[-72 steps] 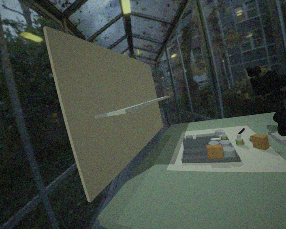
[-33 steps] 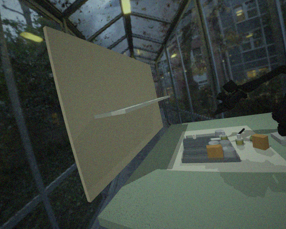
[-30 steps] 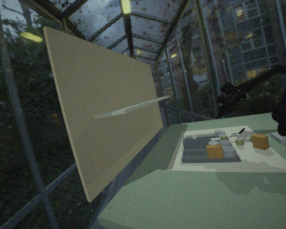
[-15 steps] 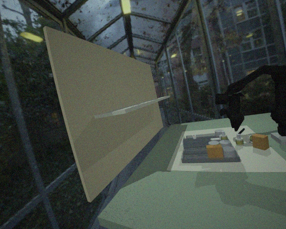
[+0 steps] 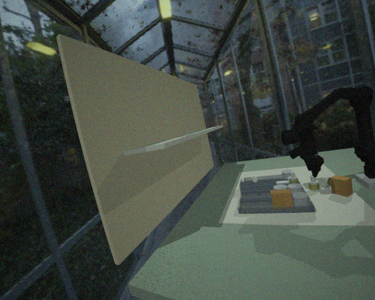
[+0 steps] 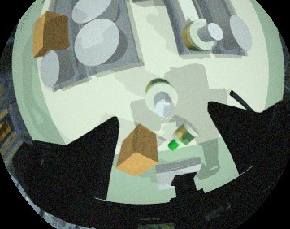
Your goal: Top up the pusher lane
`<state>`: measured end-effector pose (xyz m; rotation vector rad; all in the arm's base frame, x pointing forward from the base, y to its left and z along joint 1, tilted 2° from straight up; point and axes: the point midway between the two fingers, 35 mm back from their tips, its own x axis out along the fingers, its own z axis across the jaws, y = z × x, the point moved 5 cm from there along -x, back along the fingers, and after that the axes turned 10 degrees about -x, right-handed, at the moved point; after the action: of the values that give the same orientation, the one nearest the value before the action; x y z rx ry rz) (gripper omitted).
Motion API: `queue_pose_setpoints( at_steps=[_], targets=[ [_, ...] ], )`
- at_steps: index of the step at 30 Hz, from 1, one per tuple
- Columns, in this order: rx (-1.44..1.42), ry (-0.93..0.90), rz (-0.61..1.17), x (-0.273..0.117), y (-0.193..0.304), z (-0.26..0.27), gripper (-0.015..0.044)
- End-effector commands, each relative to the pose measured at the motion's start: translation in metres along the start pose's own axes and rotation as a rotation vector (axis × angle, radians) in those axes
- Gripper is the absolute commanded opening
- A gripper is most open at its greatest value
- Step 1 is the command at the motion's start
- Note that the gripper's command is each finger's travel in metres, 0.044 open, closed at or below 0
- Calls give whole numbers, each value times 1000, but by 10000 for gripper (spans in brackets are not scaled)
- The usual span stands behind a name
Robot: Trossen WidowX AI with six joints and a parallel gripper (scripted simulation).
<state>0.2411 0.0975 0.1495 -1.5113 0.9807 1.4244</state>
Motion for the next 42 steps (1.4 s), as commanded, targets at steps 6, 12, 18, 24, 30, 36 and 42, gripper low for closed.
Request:
queue_pose_setpoints(
  at_steps=[6,12,18,24,30,36,42],
  targets=[
    [4,7,5,23,1,-1,440],
    [4,7,5,27,1,-1,440],
    [4,7,5,37,0,-1,440],
    [4,7,5,46,1,-1,440],
    [4,7,5,55,1,-1,440],
    [4,7,5,56,1,-1,335],
    [4,7,5,56,1,-1,178]
  ],
)
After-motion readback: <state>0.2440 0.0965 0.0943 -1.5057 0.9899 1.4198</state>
